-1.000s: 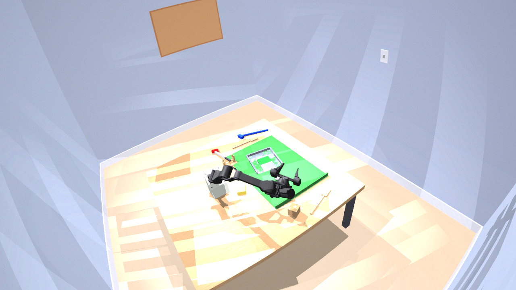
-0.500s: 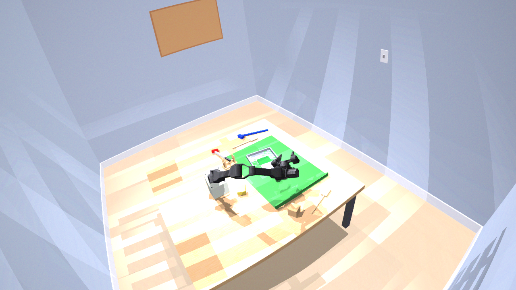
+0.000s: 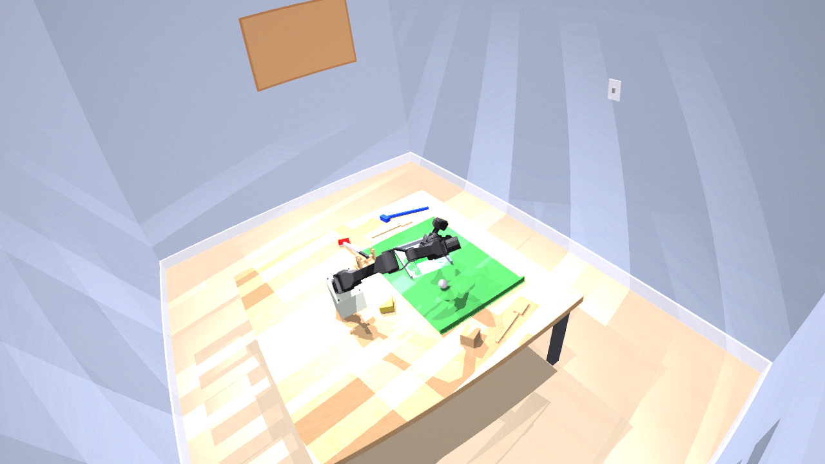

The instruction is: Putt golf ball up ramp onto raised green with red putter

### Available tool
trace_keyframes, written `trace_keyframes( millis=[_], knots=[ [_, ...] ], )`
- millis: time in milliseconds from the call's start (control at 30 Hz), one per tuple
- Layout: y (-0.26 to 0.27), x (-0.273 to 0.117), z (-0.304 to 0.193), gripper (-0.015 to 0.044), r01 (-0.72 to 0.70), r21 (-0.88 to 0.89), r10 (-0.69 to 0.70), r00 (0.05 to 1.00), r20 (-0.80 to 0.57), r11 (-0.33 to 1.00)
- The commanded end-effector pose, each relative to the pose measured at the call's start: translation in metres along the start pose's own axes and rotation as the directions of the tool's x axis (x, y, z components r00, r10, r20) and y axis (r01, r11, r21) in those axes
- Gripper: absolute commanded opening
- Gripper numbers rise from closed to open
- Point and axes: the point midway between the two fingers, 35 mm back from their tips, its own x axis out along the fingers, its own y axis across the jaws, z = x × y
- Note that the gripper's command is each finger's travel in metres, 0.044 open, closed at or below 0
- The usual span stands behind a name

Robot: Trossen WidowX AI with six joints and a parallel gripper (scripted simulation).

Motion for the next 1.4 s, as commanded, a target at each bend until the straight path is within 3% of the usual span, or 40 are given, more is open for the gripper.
trace_keyframes(
  millis=[0, 167, 300, 567, 767, 967, 1367],
  knots=[
    [-0.032, 0.054, -0.034, 0.0440, 0.127, -0.228, -0.144, 0.988, -0.060, 0.965],
    [-0.068, 0.100, -0.071, 0.0440, 0.220, -0.499, -0.302, 0.949, -0.089, 0.838],
    [-0.103, 0.130, -0.105, 0.0440, 0.244, -0.713, -0.435, 0.895, -0.096, 0.658],
    [-0.178, 0.166, -0.169, 0.0440, 0.095, -0.980, -0.670, 0.741, -0.046, 0.172],
    [-0.237, 0.174, -0.208, 0.0440, -0.173, -0.970, -0.807, 0.589, 0.036, -0.169],
    [-0.288, 0.172, -0.235, 0.0440, -0.523, -0.727, -0.869, 0.450, 0.207, -0.445],
    [-0.294, 0.170, -0.239, 0.0440, -0.560, -0.687, -0.869, 0.438, 0.229, -0.463]
  ],
)
